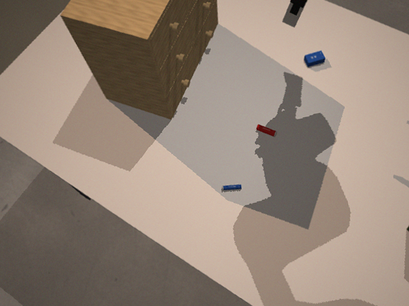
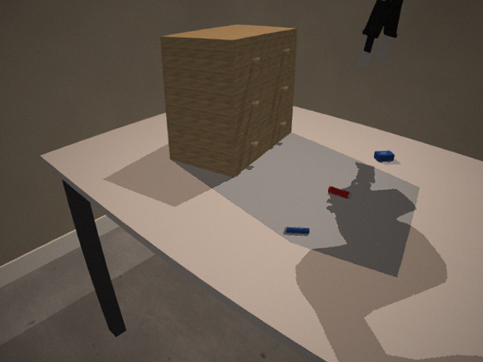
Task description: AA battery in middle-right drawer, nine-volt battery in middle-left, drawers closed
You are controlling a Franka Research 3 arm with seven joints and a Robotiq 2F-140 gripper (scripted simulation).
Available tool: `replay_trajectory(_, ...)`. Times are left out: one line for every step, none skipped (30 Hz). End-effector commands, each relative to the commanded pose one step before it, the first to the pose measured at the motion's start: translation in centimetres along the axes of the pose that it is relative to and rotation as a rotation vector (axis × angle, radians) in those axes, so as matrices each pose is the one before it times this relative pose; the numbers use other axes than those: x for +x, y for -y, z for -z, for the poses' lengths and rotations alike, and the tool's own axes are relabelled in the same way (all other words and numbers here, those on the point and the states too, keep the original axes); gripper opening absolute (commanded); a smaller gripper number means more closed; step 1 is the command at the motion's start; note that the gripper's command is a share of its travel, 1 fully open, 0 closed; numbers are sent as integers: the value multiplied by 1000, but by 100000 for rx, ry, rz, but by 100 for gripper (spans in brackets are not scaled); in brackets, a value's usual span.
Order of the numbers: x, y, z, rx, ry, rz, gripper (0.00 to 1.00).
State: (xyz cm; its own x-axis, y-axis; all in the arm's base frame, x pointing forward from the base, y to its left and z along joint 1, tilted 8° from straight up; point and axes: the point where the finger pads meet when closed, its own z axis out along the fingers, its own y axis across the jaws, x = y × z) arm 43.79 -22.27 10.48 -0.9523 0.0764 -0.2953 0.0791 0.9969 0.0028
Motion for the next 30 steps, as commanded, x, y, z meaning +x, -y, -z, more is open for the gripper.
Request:
replay_trajectory(-1041, 850, -10, 2314, 6822, 8442, 100)
replay_trajectory(-68, 15, -124, 41, 1260, -8, 100)
replay_trajectory(-116, -18, -115, -127, 1254, 16, 100)
replay_trajectory(-80, -2, -120, -20, 1216, 3, 100)
replay_trajectory(-39, 14, -125, 93, 1163, -9, 100)
replay_trajectory(-34, 20, -119, 83, 1112, -10, 100)
replay_trajectory(-95, 4, -104, -112, 1121, 6, 100)
replay_trajectory(-72, 3, -110, -36, 1101, 2, 100)
replay_trajectory(-46, -1, -115, 42, 1072, -1, 100)
replay_trajectory(-19, -6, -119, 122, 1033, -3, 100)
replay_trajectory(-48, 20, -113, -50, 1088, -5, 100)
replay_trajectory(-58, 14, -116, -55, 1129, -2, 100)
replay_trajectory(-55, -2, -122, 8, 1145, 1, 100)
replay_trajectory(0, 0, 0, 0, 0, 0, 100)
replay_trajectory(0, 0, 0, 0, 0, 0, 100)
replay_trajectory(-53, -19, -128, 73, 1156, 6, 100)
replay_trajectory(-38, -6, -136, -6, 1210, -4, 100)
replay_trajectory(-41, 9, -144, -73, 1315, -9, 100)
replay_trajectory(-65, -4, -150, 15, 1381, 4, 100)
replay_trajectory(-90, -14, -155, 112, 1439, 16, 100)
replay_trajectory(-23, -12, -180, -131, 1540, -20, 100)
replay_trajectory(-62, -3, -183, -13, 1656, 0, 100)
replay_trajectory(-110, 12, -185, 151, 1753, 26, 100)
replay_trajectory(-24, -33, -229, -166, 1867, -224, 100)
replay_trajectory(-86, 10, -226, 89, 1757, -1116, 100)
replay_trajectory(-68, -14, -262, -3, 1904, -1189, 100)
replay_trajectory(-80, 3, -281, 43, 2050, -1243, 100)
replay_trajectory(-74, -15, -329, -15, 2249, -1322, 100)
replay_trajectory(-106, 33, -341, 123, 2397, -1385, 100)
replay_trajectory(-61, -37, -434, -103, 2681, -1542, 100)
